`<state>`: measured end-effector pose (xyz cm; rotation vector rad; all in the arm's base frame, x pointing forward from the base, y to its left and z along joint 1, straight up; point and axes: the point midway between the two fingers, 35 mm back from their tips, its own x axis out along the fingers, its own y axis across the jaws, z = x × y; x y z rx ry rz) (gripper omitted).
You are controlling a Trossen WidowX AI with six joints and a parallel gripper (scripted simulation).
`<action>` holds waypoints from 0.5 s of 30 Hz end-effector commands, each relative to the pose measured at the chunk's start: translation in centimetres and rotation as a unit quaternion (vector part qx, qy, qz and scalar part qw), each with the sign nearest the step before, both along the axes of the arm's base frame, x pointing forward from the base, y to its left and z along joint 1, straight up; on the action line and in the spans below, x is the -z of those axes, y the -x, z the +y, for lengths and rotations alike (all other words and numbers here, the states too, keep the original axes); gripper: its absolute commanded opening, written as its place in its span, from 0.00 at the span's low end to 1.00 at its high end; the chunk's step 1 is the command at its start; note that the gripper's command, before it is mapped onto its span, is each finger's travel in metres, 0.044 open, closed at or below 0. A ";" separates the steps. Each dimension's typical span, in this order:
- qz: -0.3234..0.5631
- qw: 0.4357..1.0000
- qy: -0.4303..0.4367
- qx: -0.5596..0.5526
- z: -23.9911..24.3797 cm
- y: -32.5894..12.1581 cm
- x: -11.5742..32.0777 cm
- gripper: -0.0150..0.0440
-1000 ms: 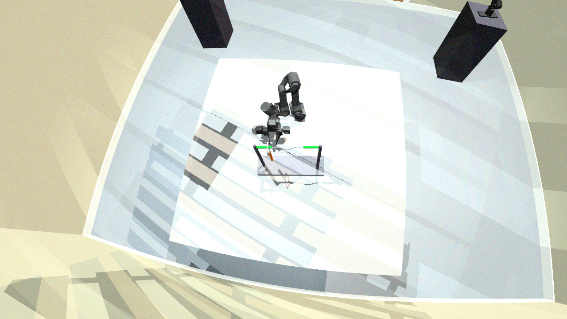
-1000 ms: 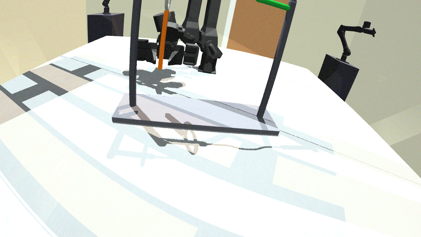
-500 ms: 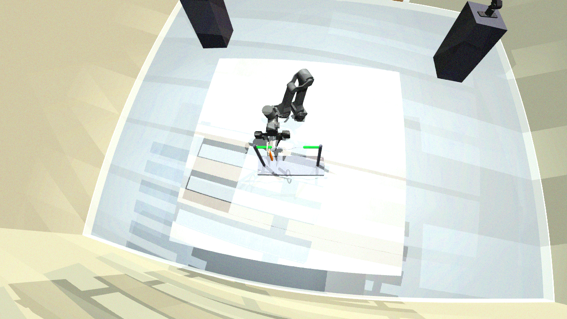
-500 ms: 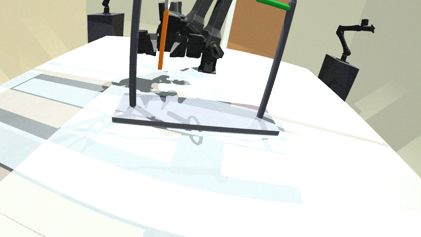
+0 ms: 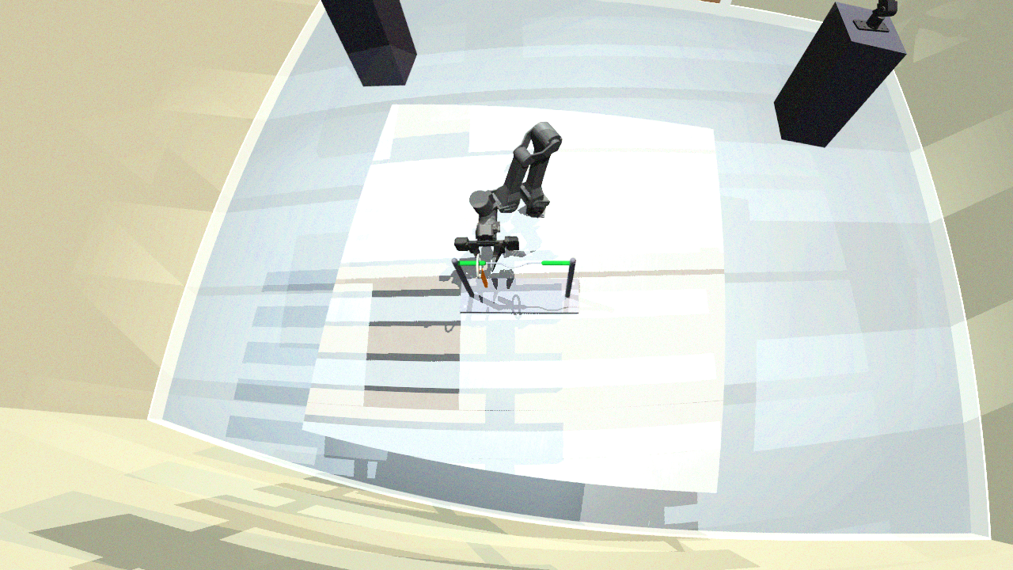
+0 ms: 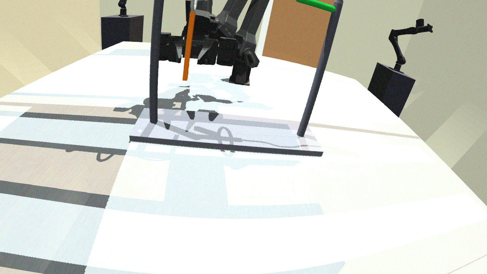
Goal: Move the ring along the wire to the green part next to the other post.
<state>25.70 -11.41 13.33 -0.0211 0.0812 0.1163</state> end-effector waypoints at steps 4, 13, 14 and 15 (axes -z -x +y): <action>-0.001 1.000 0.000 0.001 -0.2 -1.2 -0.2 0.53; -0.001 1.000 0.000 0.001 -0.1 -2.5 -0.2 0.53; -0.002 1.000 0.000 0.001 -0.1 -2.7 -0.2 0.53; -0.002 1.000 0.000 0.001 -0.1 -2.8 -0.1 0.53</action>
